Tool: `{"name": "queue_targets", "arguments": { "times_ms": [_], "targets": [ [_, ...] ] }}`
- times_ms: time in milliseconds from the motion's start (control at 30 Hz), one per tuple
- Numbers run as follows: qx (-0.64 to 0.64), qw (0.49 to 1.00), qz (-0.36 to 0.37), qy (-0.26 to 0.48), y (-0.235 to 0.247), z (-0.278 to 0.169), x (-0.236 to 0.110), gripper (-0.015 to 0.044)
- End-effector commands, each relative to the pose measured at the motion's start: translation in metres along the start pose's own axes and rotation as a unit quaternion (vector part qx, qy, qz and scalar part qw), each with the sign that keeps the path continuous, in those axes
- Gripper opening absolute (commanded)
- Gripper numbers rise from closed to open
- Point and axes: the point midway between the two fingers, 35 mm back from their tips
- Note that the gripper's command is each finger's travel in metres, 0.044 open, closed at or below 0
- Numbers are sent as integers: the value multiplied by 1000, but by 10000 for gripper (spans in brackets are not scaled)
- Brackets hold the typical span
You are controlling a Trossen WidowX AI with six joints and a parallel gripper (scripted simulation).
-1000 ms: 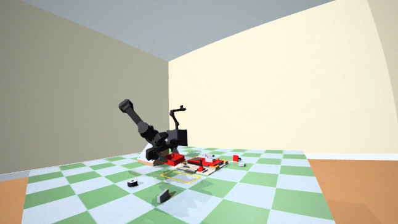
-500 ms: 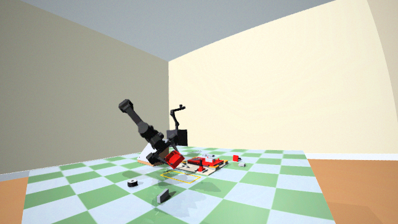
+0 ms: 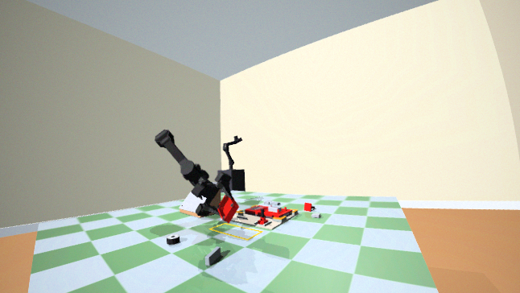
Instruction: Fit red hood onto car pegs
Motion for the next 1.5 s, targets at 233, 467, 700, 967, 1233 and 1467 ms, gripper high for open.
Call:
{"name": "queue_targets", "arguments": {
  "times_ms": [233,467,700,967,1233,1467],
  "targets": [
    [182,983,-1,0,0,-1,0,0],
    [296,955,-1,0,0,-1,0,0],
    [393,920,-1,0,0,-1,0,0],
    [476,879,-1,0,-2,-1,0,0],
    [580,814,-1,0,-7,-4,2,0],
    [667,745,-1,0,-14,-8,4,0]
  ]
}}
Point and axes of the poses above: the point midway between the two fingers, 35 mm back from their tips, its own x axis out along the fingers, its own y axis across the jaws, z = x × y, and after that the axes turned 10 degrees about -x, right-handed
